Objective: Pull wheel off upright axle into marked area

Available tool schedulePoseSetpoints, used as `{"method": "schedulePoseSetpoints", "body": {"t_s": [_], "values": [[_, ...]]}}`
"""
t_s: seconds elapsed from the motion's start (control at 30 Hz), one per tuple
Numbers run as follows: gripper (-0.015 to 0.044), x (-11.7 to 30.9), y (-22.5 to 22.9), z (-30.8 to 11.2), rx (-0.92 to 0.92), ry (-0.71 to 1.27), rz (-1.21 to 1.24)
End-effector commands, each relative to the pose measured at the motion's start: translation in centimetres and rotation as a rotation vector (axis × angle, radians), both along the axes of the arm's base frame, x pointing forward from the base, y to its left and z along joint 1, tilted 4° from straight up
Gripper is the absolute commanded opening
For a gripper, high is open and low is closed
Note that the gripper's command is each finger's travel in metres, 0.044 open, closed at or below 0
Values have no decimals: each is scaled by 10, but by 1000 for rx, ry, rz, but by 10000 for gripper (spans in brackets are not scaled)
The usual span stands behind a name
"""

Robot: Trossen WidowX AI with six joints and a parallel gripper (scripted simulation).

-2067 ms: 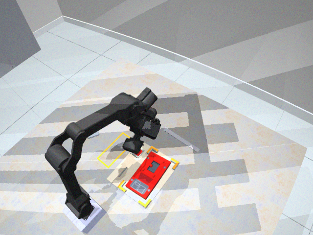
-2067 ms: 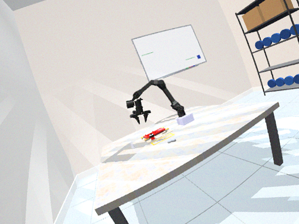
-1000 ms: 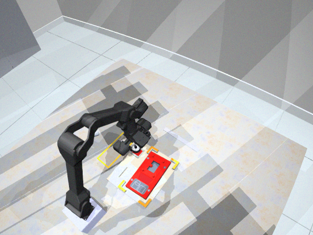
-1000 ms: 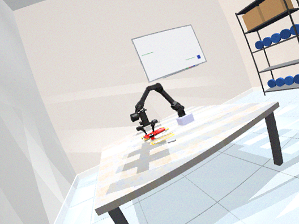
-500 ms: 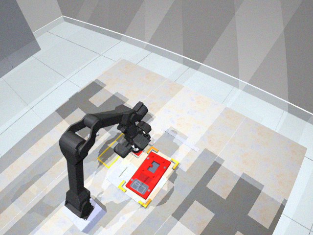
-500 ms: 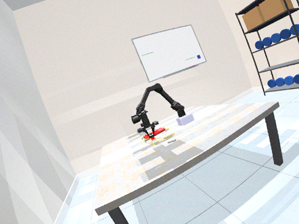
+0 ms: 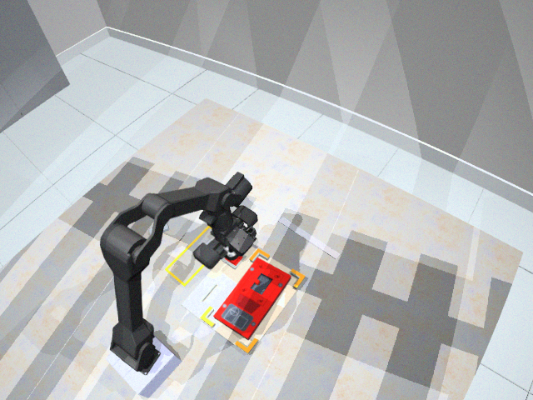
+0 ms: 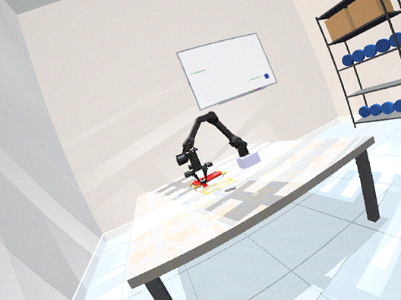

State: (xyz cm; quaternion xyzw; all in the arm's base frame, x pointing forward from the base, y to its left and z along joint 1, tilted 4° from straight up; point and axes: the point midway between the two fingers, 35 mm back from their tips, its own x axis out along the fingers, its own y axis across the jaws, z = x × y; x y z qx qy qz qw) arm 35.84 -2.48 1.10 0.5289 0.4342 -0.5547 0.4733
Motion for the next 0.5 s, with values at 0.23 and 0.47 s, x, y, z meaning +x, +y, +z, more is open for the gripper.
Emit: {"method": "schedulePoseSetpoints", "body": {"t_s": [0.23,0.47], "values": [[0,0,0,4,0,1,1],[0,0,1,6,0,0,1]]}}
